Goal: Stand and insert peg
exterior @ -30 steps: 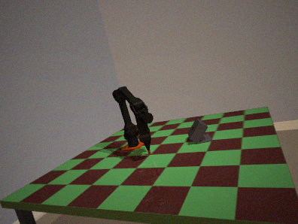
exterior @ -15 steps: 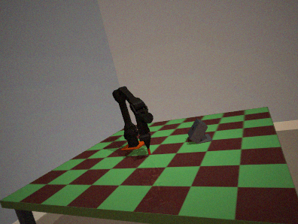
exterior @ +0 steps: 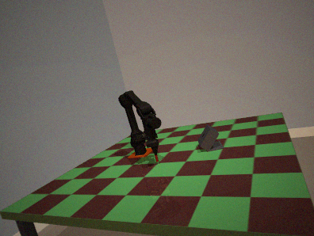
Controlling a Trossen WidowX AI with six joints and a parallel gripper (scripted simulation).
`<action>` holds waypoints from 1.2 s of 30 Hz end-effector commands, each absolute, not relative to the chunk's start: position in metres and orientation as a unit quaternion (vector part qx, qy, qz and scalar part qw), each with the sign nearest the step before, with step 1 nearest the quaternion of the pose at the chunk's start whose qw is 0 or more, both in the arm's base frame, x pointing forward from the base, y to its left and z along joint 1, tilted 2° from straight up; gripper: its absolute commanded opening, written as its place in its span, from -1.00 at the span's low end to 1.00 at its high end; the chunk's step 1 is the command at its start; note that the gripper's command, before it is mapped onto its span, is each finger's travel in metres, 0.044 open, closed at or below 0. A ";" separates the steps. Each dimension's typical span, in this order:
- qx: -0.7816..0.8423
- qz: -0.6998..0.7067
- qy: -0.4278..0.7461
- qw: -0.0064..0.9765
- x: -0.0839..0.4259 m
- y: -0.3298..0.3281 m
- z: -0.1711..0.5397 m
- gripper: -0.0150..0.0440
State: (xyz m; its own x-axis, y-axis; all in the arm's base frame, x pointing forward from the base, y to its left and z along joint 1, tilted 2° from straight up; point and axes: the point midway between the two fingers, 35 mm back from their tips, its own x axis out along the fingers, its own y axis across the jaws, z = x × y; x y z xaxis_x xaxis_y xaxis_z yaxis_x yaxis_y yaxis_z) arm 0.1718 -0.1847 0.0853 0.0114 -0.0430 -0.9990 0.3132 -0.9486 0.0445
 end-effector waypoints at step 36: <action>0.734 -0.640 0.120 0.194 0.203 -0.173 0.155 -0.49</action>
